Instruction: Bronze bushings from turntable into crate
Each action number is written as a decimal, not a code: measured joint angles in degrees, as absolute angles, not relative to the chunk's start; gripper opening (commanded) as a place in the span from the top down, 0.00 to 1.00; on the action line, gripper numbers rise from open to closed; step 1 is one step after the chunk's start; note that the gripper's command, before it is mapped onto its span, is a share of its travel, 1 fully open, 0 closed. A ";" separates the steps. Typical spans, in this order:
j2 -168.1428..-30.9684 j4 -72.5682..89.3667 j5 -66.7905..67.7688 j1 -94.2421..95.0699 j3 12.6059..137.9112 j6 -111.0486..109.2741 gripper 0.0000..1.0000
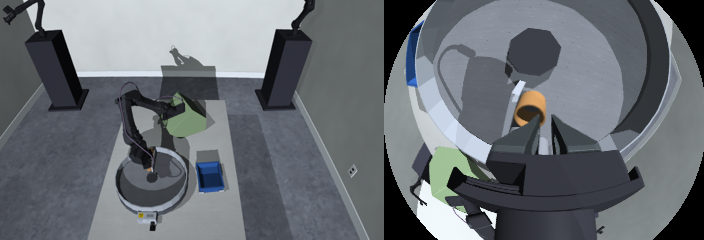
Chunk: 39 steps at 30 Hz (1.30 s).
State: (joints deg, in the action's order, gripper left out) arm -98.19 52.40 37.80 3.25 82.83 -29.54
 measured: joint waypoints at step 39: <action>-98.17 51.42 37.78 3.27 80.79 -29.54 0.85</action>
